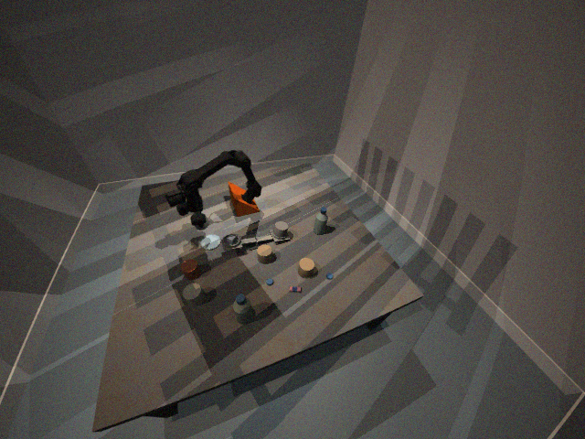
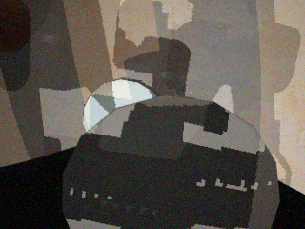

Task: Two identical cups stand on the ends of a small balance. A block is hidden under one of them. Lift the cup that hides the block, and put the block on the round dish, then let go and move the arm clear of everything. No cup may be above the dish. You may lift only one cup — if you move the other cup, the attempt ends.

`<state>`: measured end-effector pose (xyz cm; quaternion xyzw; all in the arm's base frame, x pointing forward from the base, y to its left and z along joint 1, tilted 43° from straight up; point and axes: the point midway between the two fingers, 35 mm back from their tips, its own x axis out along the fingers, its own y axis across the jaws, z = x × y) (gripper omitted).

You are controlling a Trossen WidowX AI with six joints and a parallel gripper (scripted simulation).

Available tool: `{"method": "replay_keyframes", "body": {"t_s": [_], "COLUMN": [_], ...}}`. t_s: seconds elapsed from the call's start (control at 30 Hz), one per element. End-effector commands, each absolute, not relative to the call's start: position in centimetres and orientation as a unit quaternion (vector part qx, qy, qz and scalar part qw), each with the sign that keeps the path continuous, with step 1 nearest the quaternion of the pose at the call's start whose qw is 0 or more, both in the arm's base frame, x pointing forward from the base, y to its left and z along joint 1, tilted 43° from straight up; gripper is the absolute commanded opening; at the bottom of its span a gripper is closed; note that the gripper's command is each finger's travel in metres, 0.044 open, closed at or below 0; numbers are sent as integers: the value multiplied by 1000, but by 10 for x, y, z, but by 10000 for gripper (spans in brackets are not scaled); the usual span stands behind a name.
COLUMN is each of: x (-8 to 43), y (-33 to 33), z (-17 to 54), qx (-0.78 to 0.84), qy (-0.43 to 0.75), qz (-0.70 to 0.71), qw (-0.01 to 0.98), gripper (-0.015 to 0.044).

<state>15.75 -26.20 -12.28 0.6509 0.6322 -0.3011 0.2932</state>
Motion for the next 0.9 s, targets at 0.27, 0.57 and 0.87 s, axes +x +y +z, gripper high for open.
{"method": "replay_keyframes", "body": {"t_s": [0.27, 0.57, 0.87], "x": [102, 102, 103], "y": [-247, -224, -219], "z": [-161, -187, -193], "qx": [651, 651, 651], "qy": [636, 636, 636], "qz": [-297, -297, -297], "qw": [290, 290, 290], "gripper": [0, 0, 0]}}
